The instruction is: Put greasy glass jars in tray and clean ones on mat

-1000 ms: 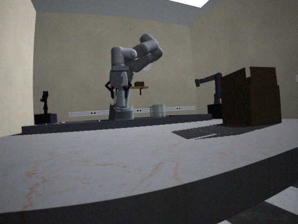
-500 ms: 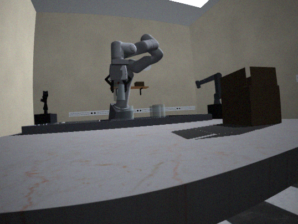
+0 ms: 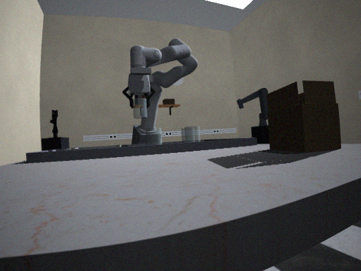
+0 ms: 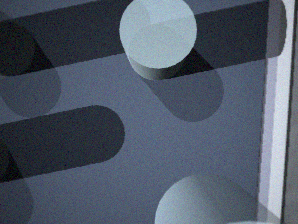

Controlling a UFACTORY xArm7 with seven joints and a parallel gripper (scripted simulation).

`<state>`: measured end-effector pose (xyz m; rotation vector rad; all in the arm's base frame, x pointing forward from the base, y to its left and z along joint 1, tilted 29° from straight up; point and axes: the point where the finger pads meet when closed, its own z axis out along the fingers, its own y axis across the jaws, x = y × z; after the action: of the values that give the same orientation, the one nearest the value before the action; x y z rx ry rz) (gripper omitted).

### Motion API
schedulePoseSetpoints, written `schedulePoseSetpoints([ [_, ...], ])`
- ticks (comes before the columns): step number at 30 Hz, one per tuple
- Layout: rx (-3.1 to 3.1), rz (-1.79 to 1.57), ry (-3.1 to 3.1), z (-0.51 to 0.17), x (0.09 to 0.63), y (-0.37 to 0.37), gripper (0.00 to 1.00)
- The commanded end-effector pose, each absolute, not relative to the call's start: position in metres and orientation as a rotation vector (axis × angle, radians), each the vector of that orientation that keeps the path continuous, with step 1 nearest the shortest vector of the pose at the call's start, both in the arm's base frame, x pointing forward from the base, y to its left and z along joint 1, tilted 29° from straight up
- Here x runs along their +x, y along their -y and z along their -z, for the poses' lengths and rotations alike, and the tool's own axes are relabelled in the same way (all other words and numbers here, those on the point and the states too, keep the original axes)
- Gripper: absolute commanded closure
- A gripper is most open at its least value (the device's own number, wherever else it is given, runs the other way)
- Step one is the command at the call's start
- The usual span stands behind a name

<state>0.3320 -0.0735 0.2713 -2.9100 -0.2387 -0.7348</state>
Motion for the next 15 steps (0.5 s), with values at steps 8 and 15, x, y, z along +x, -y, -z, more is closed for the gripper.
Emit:
schedulePoseSetpoints([
  [8, -2.910, 0.739, 0.240, -0.274, 0.345, 0.103, 1.00],
  [15, -2.910, 0.739, 0.240, -0.274, 0.353, 0.124, 1.00],
])
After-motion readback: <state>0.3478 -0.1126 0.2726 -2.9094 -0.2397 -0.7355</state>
